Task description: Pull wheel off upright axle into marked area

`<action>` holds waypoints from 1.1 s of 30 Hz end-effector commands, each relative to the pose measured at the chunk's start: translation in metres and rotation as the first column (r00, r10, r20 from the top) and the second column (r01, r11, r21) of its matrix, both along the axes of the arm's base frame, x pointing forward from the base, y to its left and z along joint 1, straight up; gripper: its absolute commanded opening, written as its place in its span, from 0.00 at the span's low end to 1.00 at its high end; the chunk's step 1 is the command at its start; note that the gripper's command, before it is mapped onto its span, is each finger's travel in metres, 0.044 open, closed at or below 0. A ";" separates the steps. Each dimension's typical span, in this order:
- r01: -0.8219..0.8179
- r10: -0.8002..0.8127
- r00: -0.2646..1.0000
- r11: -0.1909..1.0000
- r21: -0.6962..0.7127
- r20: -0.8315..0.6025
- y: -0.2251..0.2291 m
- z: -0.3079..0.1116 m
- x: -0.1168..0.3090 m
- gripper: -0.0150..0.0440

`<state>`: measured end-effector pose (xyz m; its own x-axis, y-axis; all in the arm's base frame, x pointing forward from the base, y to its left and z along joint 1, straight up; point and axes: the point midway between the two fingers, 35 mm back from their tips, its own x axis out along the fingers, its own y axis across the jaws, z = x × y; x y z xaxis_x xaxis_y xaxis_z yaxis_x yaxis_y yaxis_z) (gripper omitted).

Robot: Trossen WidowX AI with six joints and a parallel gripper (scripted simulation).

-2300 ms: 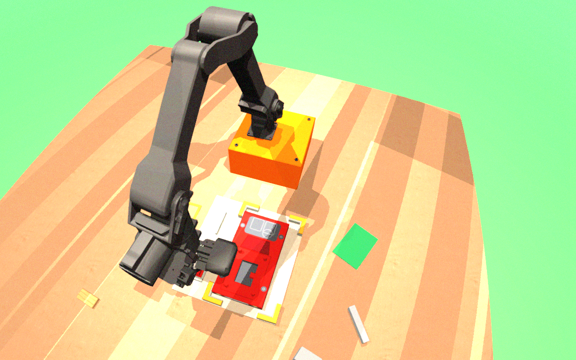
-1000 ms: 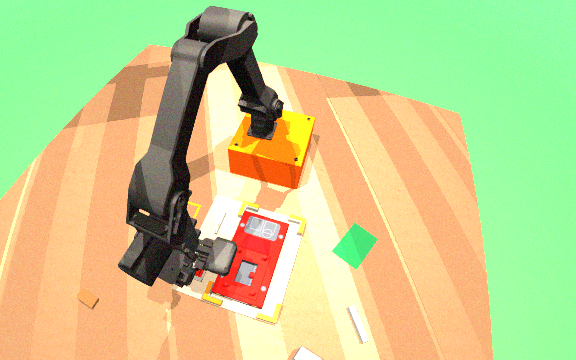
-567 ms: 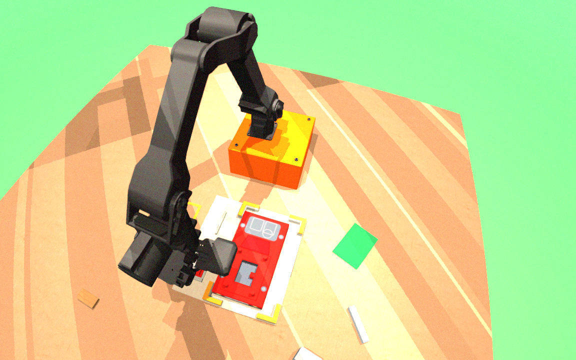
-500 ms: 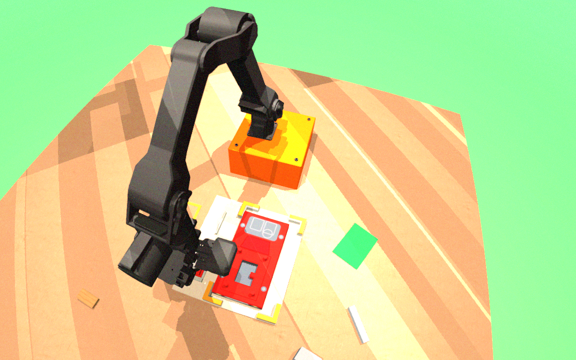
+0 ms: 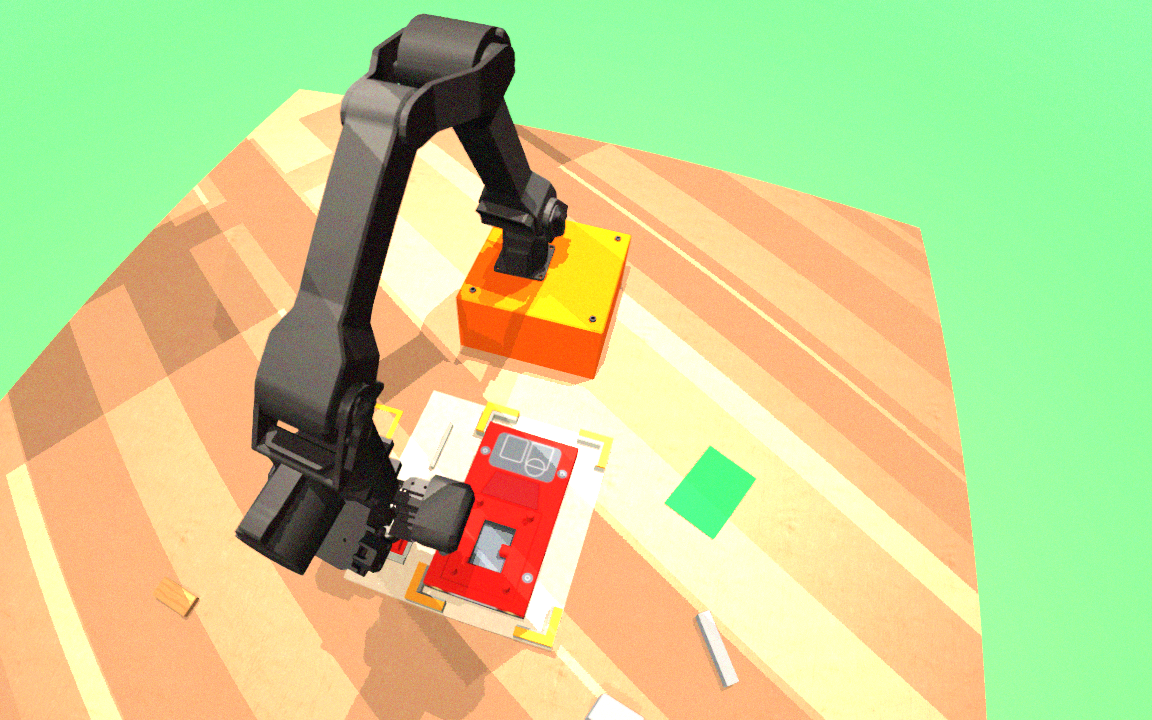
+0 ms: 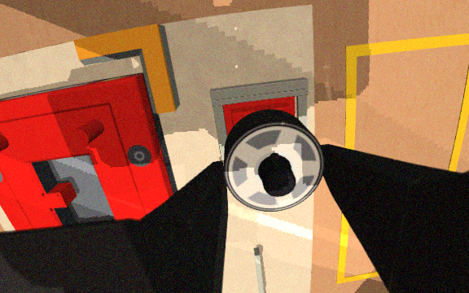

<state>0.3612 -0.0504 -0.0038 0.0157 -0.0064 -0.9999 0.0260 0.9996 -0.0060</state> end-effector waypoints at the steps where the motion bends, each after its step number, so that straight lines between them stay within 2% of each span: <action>1: 0.002 -0.002 1.000 1.000 -0.002 0.009 0.000 0.016 -0.002 0.25; 33: 0.003 -0.003 1.000 1.000 -0.003 0.012 0.001 0.026 -0.002 0.25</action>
